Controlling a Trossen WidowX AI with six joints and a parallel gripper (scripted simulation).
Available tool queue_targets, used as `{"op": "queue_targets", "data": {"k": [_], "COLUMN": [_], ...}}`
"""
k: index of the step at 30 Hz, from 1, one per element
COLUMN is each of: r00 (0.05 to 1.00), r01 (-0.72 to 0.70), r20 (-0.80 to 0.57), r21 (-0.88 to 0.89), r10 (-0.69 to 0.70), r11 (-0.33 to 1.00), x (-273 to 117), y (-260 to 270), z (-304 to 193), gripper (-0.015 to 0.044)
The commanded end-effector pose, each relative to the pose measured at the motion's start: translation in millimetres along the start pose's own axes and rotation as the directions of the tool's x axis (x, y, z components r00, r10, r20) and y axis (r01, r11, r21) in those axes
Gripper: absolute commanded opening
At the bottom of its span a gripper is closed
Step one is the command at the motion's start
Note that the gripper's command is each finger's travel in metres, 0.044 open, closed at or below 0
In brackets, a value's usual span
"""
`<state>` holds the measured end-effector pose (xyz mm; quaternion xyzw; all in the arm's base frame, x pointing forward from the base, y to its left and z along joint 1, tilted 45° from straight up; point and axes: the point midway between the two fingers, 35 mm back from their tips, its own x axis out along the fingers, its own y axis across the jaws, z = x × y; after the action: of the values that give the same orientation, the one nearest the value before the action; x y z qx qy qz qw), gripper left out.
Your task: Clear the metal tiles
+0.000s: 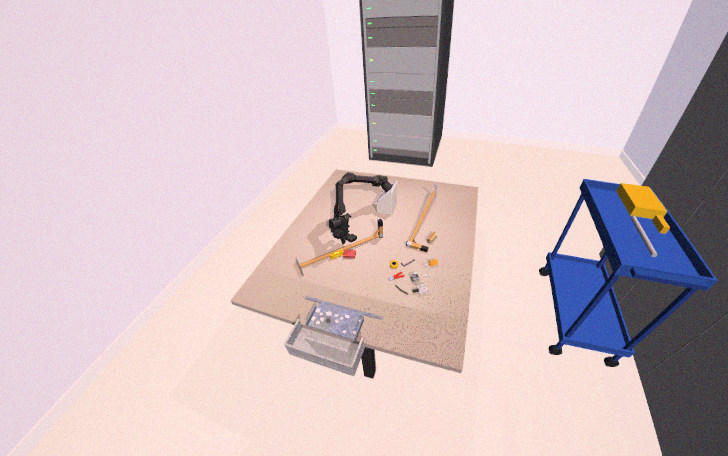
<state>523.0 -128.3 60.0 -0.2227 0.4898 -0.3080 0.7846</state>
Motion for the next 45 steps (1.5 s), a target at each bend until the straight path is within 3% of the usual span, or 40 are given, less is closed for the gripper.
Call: {"op": "queue_targets", "data": {"k": [1, 45], "r00": [1.000, 1.000], "r01": [-0.004, -0.007], "r20": [0.007, 0.007], "r21": [0.003, 0.004], "r10": [0.004, 0.007], "r11": [1.000, 1.000], "x": [-2.1, 3.0], "y": [4.3, 42.8], "z": [4.6, 24.8], "gripper": [0.0000, 0.0000]}}
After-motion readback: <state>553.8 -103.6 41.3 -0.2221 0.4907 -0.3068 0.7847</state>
